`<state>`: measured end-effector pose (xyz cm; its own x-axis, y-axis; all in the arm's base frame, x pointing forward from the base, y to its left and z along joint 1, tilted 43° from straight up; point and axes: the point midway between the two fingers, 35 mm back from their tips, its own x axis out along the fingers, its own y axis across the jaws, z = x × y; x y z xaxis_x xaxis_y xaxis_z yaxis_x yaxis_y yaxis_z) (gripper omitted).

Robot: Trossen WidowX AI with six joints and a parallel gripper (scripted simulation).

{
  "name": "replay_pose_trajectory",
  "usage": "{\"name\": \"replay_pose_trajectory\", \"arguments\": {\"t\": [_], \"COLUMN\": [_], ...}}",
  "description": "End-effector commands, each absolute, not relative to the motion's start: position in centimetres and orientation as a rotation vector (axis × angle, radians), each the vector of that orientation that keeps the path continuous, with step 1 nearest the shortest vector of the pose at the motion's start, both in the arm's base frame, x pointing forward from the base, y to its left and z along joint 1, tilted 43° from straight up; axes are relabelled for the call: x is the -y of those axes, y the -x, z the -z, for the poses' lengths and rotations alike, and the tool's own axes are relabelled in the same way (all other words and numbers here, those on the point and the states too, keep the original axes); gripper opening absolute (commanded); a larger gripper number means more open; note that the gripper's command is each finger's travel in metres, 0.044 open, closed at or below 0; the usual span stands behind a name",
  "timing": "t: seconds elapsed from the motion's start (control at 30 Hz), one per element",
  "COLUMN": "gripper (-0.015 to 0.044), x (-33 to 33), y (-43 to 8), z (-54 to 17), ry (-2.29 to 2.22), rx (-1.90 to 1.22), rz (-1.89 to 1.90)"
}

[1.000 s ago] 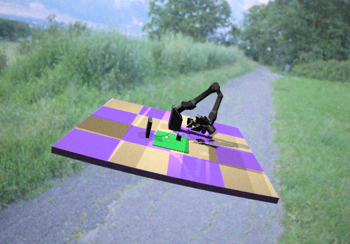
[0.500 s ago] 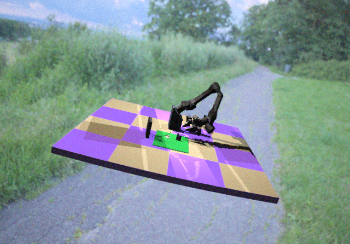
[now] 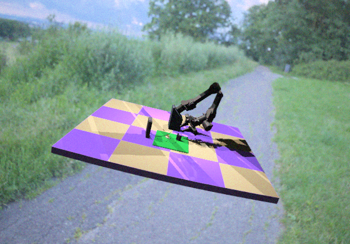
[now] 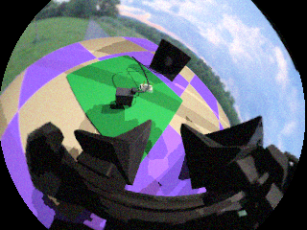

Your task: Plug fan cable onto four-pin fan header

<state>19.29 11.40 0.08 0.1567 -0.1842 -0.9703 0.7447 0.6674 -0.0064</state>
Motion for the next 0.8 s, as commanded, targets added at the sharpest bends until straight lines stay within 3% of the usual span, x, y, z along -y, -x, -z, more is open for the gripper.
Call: {"name": "replay_pose_trajectory", "arguments": {"t": [0.0,0.77], "gripper": [0.0205,0.0205], "x": [-11.39,-11.69], "y": [-19.34,-20.14], "z": [0.07,-0.59], "ry": [-0.559,-0.741], "rx": [-1.333,-1.732], "rz": [0.689,0.346]}}
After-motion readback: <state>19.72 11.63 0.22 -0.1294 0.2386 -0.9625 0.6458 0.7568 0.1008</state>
